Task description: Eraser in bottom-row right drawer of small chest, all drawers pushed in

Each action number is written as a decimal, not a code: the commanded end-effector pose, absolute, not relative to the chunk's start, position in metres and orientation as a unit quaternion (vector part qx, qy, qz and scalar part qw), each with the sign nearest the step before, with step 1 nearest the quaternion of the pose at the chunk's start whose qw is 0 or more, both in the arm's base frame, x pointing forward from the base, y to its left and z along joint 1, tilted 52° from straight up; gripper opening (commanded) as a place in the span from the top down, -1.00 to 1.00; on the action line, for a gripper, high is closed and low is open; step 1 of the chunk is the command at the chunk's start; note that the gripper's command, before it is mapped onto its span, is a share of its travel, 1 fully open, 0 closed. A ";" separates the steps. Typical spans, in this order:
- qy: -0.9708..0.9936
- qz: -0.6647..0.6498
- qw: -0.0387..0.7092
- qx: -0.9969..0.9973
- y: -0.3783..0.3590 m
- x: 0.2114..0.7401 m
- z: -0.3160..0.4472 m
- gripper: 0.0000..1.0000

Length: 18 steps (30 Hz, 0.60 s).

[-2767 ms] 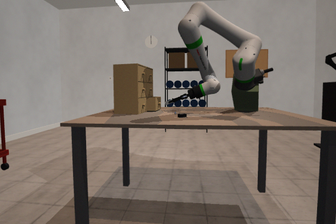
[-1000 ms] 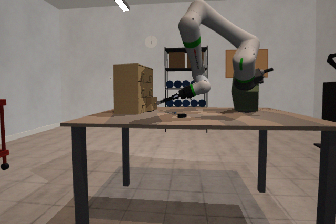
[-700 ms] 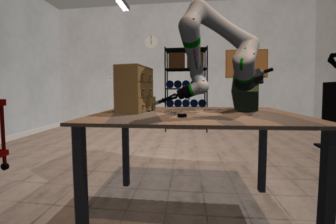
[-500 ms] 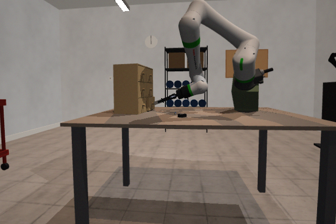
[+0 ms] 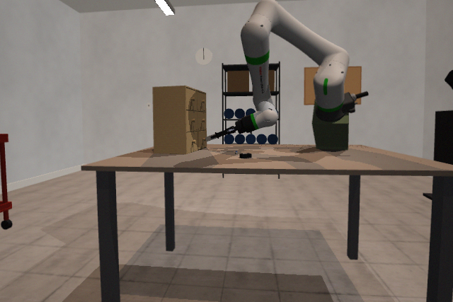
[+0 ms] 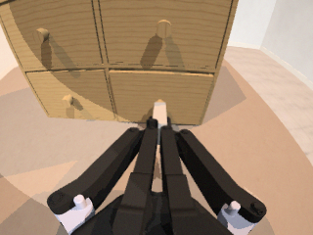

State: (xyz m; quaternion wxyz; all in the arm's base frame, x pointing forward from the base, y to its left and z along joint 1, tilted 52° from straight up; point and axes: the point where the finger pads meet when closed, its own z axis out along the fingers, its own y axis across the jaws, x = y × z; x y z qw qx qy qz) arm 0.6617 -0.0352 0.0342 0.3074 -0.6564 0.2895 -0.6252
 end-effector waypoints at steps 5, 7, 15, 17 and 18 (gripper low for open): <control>0.289 -0.625 0.307 -0.656 -0.036 0.664 0.035 1.00; 0.289 -0.625 0.307 -0.656 -0.036 0.665 0.035 1.00; 0.289 -0.625 0.307 -0.656 -0.036 0.665 0.035 1.00; 0.289 -0.625 0.307 -0.656 -0.036 0.665 0.035 1.00; 0.289 -0.625 0.307 -0.656 -0.036 0.665 0.035 1.00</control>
